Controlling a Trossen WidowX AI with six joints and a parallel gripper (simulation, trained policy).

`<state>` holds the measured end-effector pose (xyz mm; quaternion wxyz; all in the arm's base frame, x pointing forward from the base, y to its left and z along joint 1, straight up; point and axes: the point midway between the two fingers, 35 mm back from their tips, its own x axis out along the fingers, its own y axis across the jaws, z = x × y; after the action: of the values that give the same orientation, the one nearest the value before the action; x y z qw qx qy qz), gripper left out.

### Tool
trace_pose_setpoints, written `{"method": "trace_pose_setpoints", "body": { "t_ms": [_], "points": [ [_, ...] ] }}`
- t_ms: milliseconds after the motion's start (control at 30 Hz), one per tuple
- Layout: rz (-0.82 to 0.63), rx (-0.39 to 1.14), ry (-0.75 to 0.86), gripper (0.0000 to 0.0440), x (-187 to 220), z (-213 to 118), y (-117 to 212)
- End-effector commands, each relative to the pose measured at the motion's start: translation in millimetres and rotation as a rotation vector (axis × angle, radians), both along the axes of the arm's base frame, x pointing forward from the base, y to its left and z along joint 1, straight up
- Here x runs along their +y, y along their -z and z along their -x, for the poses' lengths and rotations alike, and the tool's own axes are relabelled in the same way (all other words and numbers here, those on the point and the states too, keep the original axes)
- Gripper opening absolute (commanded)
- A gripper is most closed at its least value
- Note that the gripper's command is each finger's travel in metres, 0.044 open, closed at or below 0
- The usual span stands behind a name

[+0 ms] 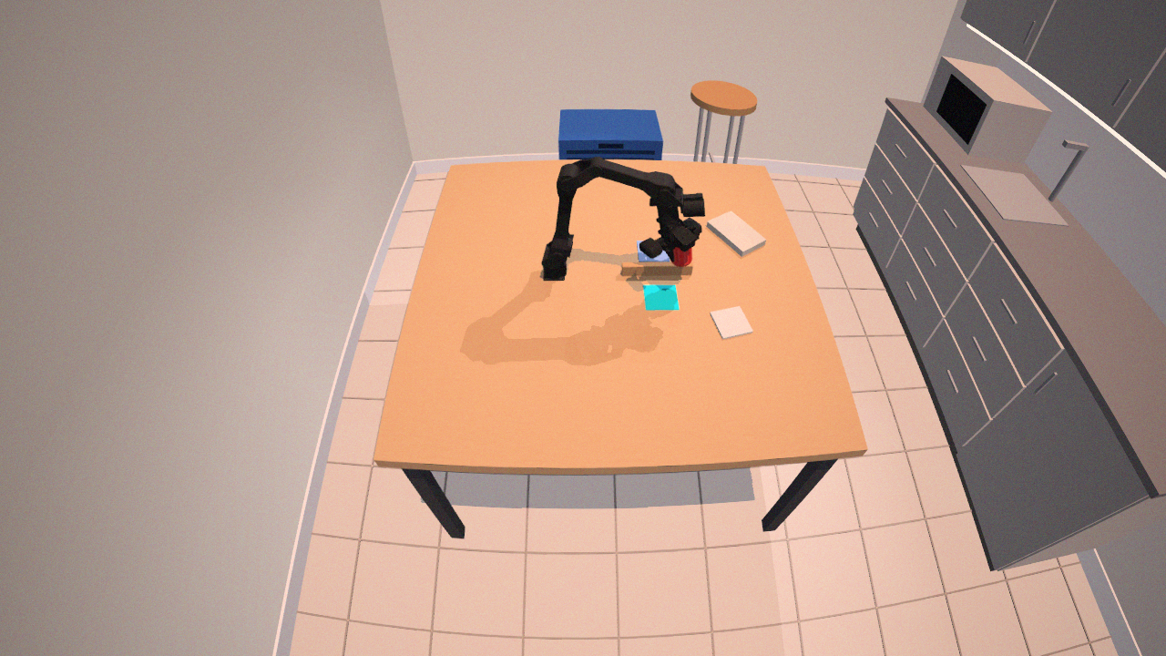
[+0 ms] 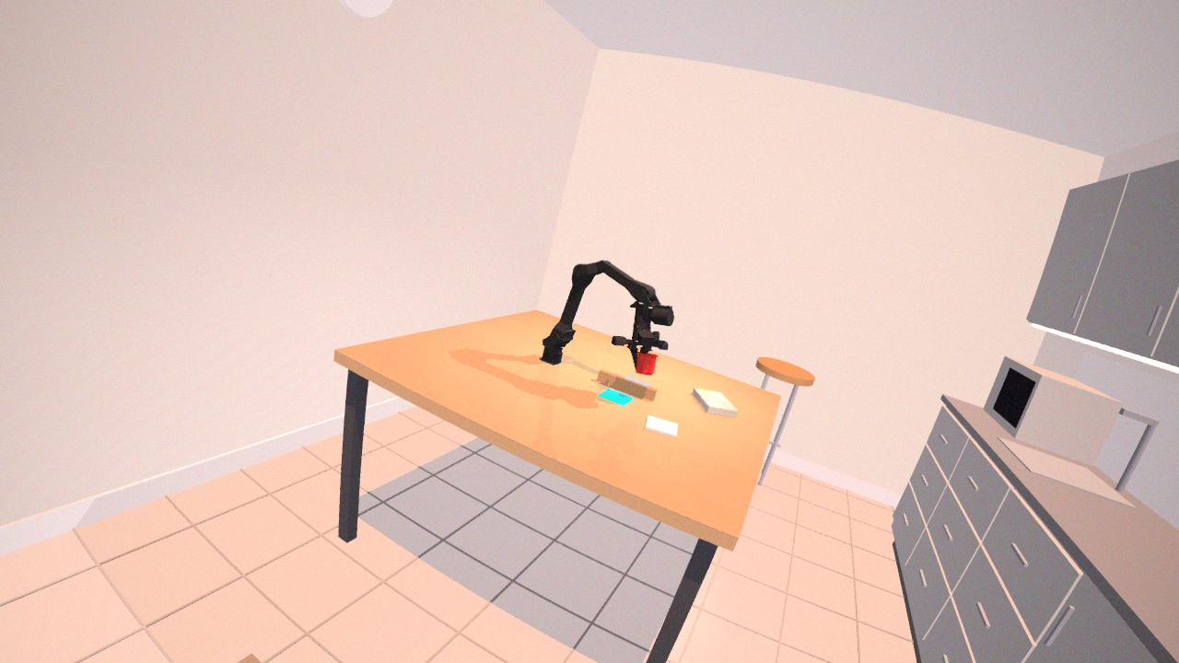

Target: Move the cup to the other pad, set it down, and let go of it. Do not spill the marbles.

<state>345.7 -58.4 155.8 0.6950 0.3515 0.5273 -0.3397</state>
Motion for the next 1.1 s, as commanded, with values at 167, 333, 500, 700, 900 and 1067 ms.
{"method": "trace_pose_setpoints", "body": {
  "t_ms": [167, 333, 500, 700, 900, 1067],
  "points": [
    [0.012, -0.001, 0.041, 0.0, -22, 5, 15],
    [0.015, -0.001, 0.065, 0.0, -33, 9, 27],
    [0.016, 0.002, 0.085, 0.0001, -40, 14, 40],
    [0.015, 0.014, 0.104, 0.0004, -44, 23, 57],
    [0.01, 0.033, 0.124, 0.0015, -46, 34, 74],
    [0.007, 0.048, 0.145, 0.0039, -50, 43, 84]
  ]
}}
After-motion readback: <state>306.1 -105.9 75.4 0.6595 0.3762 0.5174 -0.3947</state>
